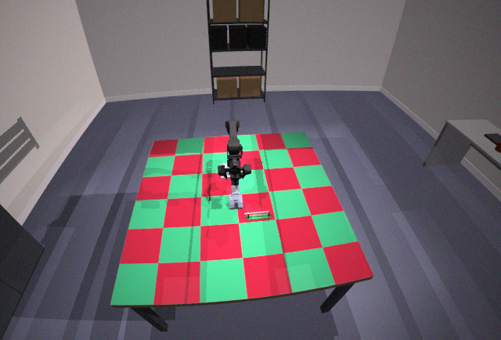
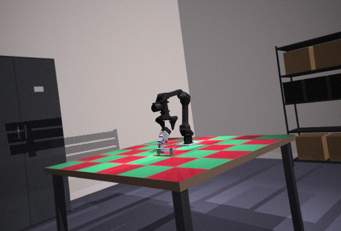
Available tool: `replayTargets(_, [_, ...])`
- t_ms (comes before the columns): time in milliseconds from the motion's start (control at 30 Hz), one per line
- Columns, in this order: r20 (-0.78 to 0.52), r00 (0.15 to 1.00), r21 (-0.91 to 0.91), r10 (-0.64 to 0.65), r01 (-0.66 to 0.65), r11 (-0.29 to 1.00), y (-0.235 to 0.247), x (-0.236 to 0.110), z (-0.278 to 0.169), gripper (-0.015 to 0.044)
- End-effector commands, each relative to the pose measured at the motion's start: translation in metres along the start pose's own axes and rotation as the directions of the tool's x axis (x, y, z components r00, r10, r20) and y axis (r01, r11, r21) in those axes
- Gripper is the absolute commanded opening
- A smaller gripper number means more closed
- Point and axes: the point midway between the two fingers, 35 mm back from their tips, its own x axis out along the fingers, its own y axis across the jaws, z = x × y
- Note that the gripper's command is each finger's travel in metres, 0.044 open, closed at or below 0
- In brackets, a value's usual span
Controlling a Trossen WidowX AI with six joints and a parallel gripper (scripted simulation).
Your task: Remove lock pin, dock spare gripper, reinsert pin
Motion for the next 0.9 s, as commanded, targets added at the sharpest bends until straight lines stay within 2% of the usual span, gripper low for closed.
replayTargets(0, [0.002,1.000,0.000,0.000,0.000,1.000,0.000,-0.007,-0.006,0.0440])
replayTargets(267, [-0.004,1.000,0.000,0.000,0.000,1.000,0.000,-0.013,-0.020,0.0440])
replayTargets(867, [0.138,0.990,0.000,-0.001,0.001,1.000,0.000,-0.037,-0.032,0.0440])
